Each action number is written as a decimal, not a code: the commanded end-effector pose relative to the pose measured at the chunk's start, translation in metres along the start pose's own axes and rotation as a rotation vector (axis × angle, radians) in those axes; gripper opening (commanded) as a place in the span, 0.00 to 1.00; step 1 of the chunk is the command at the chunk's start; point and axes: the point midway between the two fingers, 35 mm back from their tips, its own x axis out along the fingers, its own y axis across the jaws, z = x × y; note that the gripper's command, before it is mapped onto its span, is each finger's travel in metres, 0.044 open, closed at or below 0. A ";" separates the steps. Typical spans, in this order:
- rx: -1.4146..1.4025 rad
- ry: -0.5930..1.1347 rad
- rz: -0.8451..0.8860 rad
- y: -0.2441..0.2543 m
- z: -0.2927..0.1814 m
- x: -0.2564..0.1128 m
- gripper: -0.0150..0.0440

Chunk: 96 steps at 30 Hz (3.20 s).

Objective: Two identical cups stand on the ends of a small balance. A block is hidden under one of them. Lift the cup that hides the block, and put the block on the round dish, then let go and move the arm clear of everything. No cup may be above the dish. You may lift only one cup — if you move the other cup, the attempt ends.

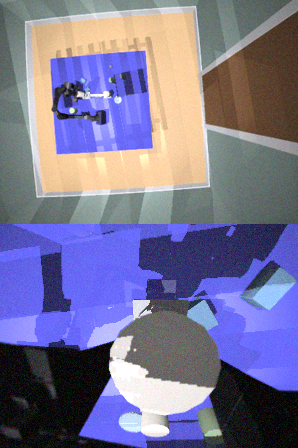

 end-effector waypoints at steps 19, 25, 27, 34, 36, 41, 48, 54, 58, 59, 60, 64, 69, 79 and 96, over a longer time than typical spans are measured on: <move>0.001 0.000 -0.001 0.000 0.000 0.000 0.25; 0.001 0.000 -0.001 0.000 0.000 0.000 0.25; 0.001 0.000 -0.001 0.000 0.000 0.000 0.25; 0.001 0.000 -0.001 0.000 0.000 0.000 0.25; 0.001 0.000 -0.001 0.000 0.000 0.000 0.25; 0.001 0.000 -0.001 0.000 0.000 0.000 0.25; -0.016 0.008 0.011 0.009 0.015 0.014 0.25; -0.040 0.012 0.026 0.025 0.035 0.033 0.25; -0.055 0.012 0.036 0.036 0.047 0.044 0.25; -0.059 0.011 0.038 0.039 0.050 0.047 0.25; -0.063 0.010 0.040 0.042 0.053 0.050 0.25; -0.078 0.006 0.050 0.055 0.063 0.060 0.25; -0.096 -0.004 0.062 0.073 0.075 0.072 0.25; -0.112 -0.015 0.075 0.089 0.085 0.086 0.25; -0.112 -0.018 0.074 0.093 0.086 0.125 0.25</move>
